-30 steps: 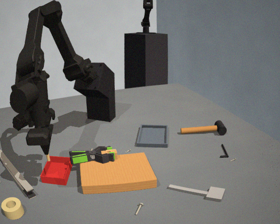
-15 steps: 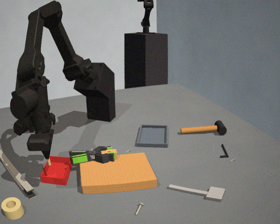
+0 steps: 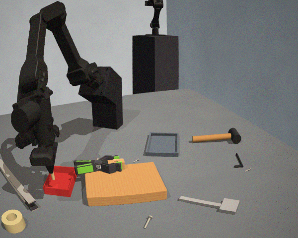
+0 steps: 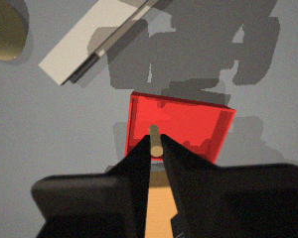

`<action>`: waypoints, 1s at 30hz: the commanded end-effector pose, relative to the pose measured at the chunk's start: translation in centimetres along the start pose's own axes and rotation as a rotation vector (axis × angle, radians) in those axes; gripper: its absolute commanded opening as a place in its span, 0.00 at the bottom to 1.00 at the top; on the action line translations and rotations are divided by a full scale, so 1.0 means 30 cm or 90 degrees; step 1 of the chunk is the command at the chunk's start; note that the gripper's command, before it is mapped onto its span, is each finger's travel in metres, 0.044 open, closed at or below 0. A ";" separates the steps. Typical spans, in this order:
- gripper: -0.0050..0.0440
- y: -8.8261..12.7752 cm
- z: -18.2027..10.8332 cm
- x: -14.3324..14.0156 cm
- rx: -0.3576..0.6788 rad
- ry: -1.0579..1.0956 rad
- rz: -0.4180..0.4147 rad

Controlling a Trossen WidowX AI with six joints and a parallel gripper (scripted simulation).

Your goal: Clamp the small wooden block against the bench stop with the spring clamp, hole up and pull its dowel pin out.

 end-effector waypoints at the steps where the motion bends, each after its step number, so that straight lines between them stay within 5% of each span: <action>1: 0.10 -0.020 -0.005 -0.007 0.005 0.004 -0.004; 30: 0.10 -0.080 -0.004 -0.004 0.005 0.004 -0.004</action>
Point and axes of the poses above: the point midway between the two fingers, 35 mm back from their tips, its own y axis back along the fingers, its own x axis across the jaws, z = x × y, the point moved 3 cm from there along y, back along the fingers, and after that the axes turned 6 degrees about y, right-handed, at the moved point
